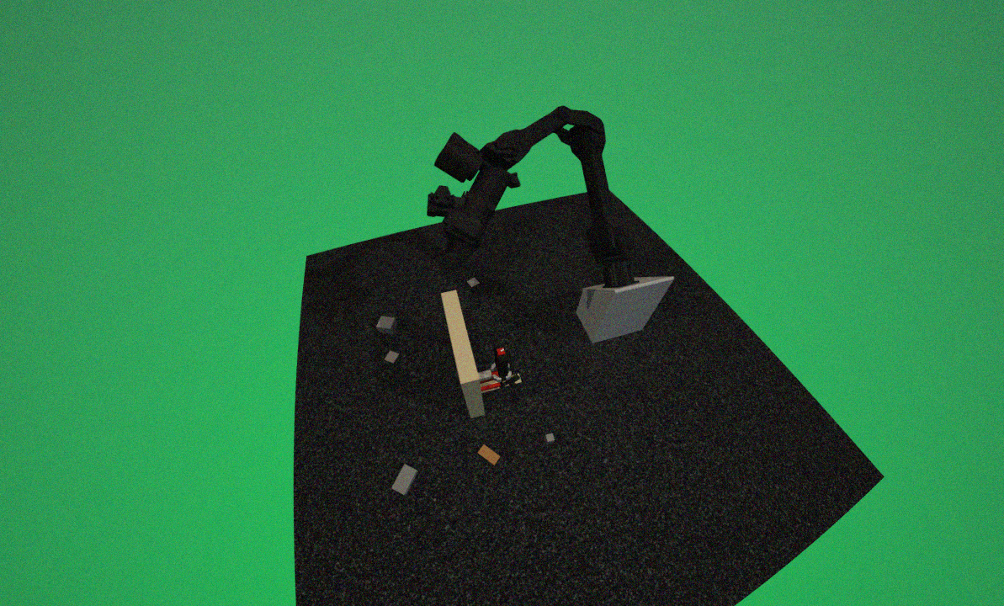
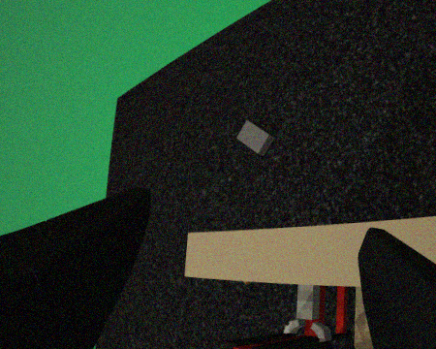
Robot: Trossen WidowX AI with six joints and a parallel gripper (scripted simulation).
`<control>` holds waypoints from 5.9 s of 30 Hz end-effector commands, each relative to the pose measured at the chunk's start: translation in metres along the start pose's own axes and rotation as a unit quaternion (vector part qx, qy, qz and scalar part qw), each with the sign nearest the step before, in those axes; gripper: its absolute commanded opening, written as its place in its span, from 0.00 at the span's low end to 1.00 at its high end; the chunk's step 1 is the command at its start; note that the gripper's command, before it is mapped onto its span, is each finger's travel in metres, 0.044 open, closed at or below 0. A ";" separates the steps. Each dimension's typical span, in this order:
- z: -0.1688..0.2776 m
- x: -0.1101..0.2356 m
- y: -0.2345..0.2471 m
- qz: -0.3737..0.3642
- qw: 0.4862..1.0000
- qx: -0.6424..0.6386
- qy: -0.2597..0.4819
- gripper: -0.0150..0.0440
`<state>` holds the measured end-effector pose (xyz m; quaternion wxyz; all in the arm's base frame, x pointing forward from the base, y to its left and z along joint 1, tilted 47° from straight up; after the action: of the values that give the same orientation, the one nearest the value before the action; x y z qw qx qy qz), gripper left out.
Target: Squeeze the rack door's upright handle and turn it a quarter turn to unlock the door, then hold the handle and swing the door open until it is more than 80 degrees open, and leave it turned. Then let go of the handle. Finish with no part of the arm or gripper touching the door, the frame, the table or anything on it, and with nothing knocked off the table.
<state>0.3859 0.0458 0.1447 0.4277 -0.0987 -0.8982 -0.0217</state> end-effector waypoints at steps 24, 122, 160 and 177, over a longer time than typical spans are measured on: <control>0.077 -0.063 0.025 0.169 0.961 0.070 0.208 0.76; 0.165 -0.134 -0.015 0.310 0.865 0.228 0.321 0.30; 0.165 -0.134 -0.015 -0.058 0.360 0.819 0.443 0.30; 0.165 -0.134 -0.015 -0.058 0.360 0.819 0.443 0.66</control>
<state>0.3393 0.0326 -0.0626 0.6315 0.3766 -0.1623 0.6580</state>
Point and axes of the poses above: the point midway between the two fingers, 35 mm back from their tips, its own x axis back along the fingers, its own y axis across the jaws, z = x × y, the point moved 1 cm from there along x, back along the fingers, and after that the axes turned 3 degrees about x, right-handed, at the moved point
